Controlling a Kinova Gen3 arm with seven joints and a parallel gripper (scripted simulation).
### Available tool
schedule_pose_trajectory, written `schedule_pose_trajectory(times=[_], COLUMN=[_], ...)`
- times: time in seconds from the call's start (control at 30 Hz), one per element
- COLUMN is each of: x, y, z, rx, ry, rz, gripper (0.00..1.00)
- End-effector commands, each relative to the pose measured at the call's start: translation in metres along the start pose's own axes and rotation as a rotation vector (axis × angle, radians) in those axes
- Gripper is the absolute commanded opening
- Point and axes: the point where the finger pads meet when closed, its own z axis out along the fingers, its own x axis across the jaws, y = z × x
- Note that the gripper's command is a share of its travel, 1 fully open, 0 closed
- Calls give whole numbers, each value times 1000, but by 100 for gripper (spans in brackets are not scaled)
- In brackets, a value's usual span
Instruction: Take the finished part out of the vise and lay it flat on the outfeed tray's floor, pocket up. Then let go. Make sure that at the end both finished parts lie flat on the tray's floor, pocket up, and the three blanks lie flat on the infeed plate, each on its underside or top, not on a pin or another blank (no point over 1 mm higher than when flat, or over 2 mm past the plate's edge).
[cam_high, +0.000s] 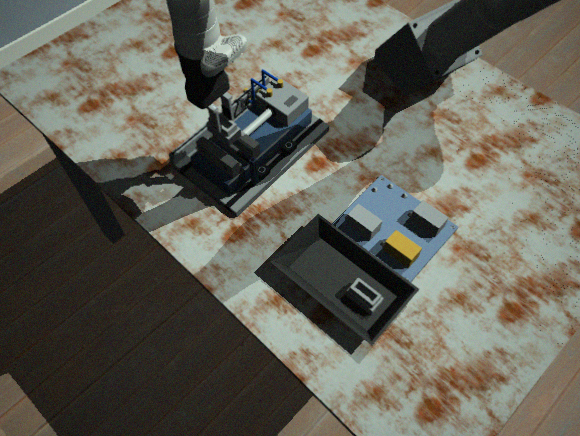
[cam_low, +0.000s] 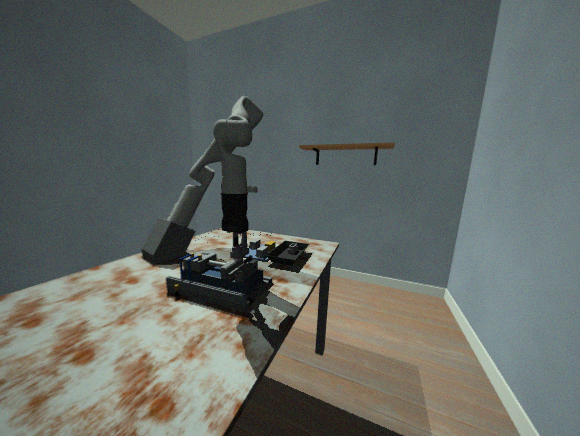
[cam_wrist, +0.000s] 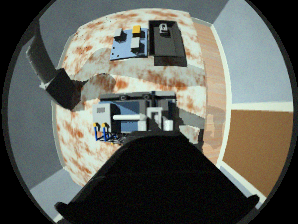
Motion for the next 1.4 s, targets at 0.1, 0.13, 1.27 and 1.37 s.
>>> schedule_pose_trajectory(times=[0.1,0.13,1.27,1.37], x=[1,1,57,56], y=[0,0,-236,-260], z=[-2,-2,-2,-2], rx=[-2,-2,-8,-6], ry=[3,3,3,3], rz=[0,0,12,14], gripper=[0,0,0,0])
